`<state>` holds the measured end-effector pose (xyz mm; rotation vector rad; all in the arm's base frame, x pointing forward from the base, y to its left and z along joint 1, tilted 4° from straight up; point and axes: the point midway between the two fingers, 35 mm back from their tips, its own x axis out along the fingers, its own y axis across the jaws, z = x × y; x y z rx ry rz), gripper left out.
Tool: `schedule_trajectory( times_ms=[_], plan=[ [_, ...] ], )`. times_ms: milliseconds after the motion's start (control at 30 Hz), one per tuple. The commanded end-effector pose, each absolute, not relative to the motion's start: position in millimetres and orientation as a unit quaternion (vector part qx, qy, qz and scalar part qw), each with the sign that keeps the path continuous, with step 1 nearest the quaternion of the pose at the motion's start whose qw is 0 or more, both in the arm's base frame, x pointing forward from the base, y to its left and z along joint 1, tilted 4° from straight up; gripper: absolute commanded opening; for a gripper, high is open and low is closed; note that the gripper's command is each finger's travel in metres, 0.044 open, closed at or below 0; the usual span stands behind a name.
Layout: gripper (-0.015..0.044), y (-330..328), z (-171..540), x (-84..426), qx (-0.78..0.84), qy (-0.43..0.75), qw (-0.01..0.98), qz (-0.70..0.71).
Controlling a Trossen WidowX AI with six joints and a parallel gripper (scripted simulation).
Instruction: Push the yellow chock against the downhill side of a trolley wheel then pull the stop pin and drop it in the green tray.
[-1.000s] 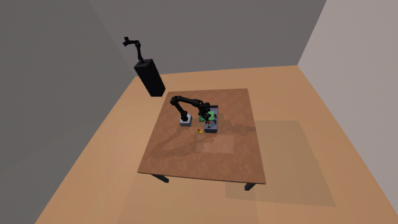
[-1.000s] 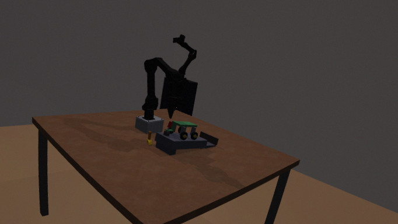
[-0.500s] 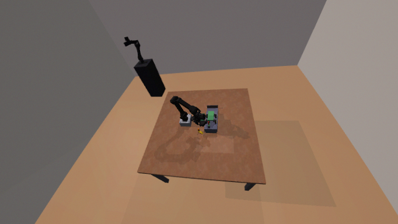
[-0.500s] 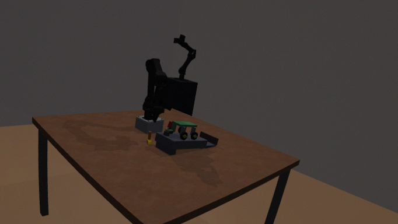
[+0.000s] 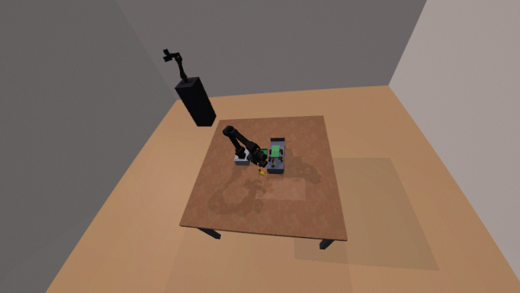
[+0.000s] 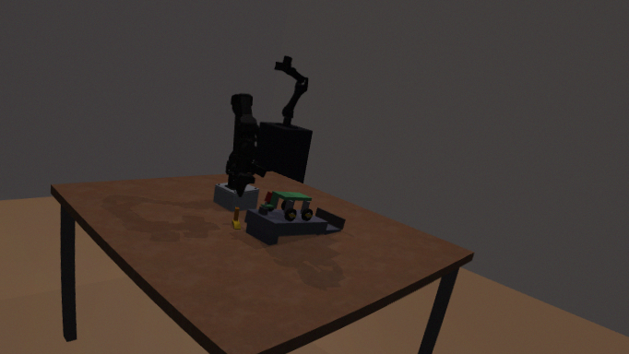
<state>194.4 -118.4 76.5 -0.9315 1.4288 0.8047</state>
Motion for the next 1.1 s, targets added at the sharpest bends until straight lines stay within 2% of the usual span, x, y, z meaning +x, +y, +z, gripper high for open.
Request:
schedule_trajectory(
  times_ms=[0, 1067],
  plan=[
    [0.019, -118, 60, 192, -0.395, 0.614, 0.585, 0.354],
    [0.019, -120, 10, 190, -0.394, 0.614, 0.585, 0.354]
  ],
)
